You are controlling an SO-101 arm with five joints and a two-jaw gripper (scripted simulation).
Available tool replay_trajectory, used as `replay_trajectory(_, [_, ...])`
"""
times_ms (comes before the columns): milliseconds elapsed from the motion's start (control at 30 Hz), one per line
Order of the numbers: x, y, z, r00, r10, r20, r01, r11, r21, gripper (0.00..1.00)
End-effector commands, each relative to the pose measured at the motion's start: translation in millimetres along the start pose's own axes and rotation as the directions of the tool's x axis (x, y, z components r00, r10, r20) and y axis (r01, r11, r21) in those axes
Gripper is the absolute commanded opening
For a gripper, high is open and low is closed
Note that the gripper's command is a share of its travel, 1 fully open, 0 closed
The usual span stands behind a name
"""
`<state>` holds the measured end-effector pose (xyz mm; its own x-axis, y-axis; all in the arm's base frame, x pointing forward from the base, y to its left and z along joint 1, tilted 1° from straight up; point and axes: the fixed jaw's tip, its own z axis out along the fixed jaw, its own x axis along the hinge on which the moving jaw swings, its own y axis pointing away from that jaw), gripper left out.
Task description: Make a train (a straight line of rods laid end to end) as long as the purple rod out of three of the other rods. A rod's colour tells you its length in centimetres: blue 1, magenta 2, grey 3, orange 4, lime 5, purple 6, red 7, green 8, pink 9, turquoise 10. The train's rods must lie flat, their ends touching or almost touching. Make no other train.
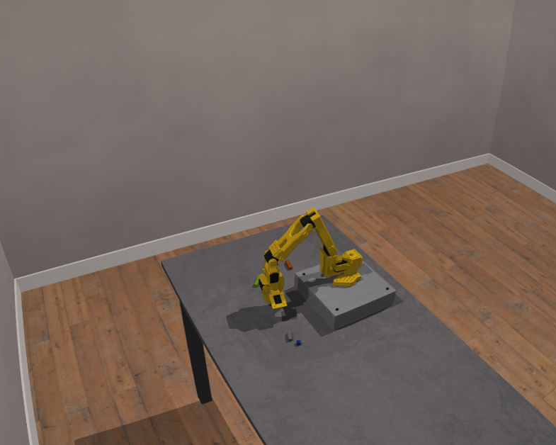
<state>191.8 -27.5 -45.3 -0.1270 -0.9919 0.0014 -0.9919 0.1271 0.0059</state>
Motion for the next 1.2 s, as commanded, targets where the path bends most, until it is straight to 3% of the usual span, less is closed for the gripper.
replay_trajectory(0, [1.2, -1.9, 0.8, 1.0, -0.002, 0.001, 0.002, 1.0, 0.007, 0.0])
replay_trajectory(1167, [1.2, -1.9, 0.8, 1.0, -0.002, 0.001, 0.002, 1.0, 0.007, 0.12])
